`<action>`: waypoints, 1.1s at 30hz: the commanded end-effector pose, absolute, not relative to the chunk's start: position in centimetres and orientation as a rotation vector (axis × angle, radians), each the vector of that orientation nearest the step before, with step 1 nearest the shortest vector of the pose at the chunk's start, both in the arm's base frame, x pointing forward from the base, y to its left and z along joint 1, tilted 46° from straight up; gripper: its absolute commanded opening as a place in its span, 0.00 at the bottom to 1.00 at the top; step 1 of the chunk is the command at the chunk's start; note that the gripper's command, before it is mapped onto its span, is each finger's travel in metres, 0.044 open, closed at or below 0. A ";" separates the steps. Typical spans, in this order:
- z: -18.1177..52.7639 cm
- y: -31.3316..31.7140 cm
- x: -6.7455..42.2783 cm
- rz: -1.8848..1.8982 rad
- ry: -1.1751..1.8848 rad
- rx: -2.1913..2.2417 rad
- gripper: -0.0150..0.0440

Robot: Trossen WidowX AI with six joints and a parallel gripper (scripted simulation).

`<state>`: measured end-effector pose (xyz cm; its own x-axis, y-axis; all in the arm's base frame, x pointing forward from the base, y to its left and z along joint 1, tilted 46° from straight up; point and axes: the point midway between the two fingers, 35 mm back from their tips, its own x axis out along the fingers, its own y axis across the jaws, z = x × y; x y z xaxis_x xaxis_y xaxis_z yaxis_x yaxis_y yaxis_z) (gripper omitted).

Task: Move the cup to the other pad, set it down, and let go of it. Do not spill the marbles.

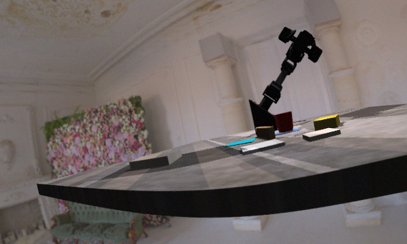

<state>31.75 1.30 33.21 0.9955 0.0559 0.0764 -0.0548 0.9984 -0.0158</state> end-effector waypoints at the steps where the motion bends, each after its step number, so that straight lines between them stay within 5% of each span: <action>1: 32.8 1.3 31.9 0.059 -0.059 -0.007 0.89; 10: 15.9 0.4 33.8 0.083 0.740 0.456 0.50; 20: 7.2 3.5 25.9 -0.219 1.654 1.407 0.50; 33: 7.1 3.5 25.9 -0.255 1.703 1.472 0.50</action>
